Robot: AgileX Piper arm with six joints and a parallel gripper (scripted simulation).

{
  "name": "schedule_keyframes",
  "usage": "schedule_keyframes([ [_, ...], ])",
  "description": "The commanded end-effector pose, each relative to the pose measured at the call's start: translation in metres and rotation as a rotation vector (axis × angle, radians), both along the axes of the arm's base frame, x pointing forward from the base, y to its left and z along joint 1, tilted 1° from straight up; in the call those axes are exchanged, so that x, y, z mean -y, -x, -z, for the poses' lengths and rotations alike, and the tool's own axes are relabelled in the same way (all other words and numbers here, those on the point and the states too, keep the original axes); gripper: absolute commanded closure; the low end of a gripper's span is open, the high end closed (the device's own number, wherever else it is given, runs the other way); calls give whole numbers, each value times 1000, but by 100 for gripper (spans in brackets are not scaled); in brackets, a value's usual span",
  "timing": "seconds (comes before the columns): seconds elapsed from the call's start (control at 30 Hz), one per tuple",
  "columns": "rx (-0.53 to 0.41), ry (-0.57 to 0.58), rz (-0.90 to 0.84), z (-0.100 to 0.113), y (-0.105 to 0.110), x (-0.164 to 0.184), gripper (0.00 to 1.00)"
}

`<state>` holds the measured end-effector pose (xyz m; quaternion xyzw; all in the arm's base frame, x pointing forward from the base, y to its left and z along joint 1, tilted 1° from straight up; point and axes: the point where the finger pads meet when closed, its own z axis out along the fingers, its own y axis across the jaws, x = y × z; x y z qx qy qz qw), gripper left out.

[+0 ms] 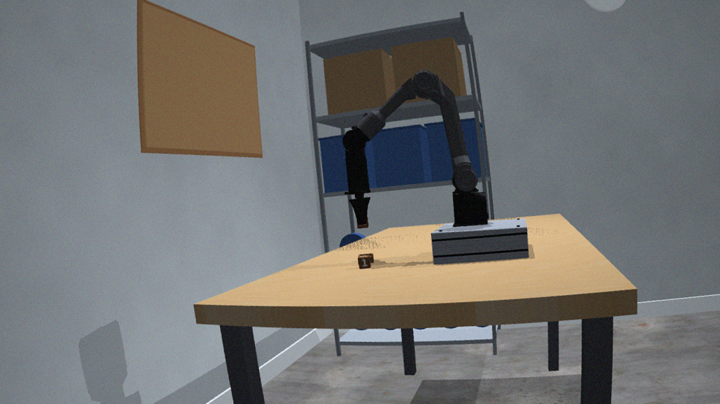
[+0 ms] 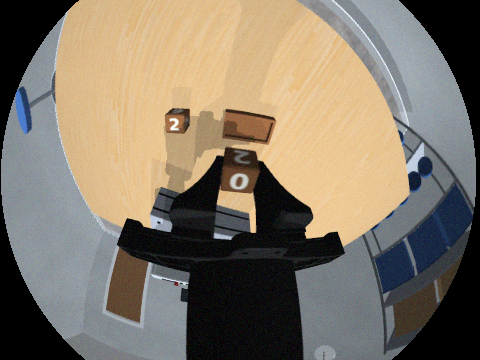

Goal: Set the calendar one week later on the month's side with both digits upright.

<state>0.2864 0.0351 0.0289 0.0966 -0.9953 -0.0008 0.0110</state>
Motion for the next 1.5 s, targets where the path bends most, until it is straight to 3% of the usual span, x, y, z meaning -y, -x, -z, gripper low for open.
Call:
schedule_keyframes([
  [0.0, -1, 1, 0, 6, 0, 0, 65],
  [0.43, -1, 0, -1, 62, 1, 0, 65],
  [0.63, -1, 0, -1, 73, 2, 0, 65],
  [1.47, 3, 0, -1, 76, 1, 0, 65],
])
